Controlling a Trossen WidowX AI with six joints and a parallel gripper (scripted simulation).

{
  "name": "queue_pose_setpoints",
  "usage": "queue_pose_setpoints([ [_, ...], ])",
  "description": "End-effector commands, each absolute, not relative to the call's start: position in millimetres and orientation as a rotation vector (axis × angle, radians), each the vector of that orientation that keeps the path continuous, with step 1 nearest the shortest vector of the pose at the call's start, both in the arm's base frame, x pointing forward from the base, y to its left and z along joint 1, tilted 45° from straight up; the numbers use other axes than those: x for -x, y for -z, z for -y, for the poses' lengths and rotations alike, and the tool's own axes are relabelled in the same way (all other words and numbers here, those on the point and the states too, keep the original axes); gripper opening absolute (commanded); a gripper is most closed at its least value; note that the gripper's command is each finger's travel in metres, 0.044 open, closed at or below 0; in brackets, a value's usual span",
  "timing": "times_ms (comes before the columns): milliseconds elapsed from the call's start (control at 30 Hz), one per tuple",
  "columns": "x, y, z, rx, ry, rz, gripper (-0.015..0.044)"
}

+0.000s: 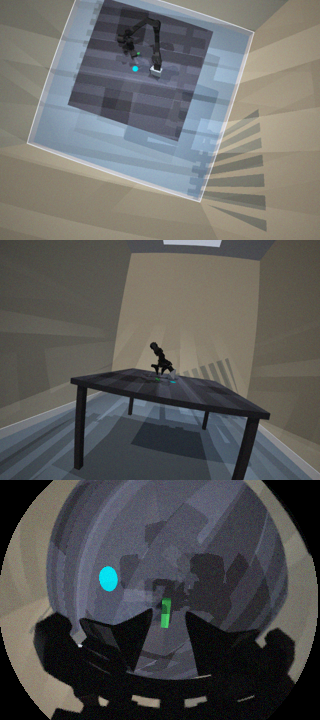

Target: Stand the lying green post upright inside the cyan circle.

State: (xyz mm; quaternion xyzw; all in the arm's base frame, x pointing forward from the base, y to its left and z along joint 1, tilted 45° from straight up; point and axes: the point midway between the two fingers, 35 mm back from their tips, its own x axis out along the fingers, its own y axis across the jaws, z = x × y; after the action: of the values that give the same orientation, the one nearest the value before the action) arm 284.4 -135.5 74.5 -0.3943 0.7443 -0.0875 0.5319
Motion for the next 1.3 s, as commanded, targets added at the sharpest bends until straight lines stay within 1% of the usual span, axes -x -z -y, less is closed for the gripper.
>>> queue_pose_setpoints([
  [0,-269.2,-41.6,168.6,0.955,0.215,-1.797,0.0233],
  [200,-269.2,-41.6,168.6,0.955,0.215,-1.797,0.0233],
  [467,-269.2,-41.6,168.6,0.955,0.215,-1.797,0.0022],
  [667,-269.9,-42.8,167.2,0.955,0.214,-1.797,0.0022],
  [1267,-284.0,-79.1,129.1,0.948,0.205,-1.793,0.0022],
])
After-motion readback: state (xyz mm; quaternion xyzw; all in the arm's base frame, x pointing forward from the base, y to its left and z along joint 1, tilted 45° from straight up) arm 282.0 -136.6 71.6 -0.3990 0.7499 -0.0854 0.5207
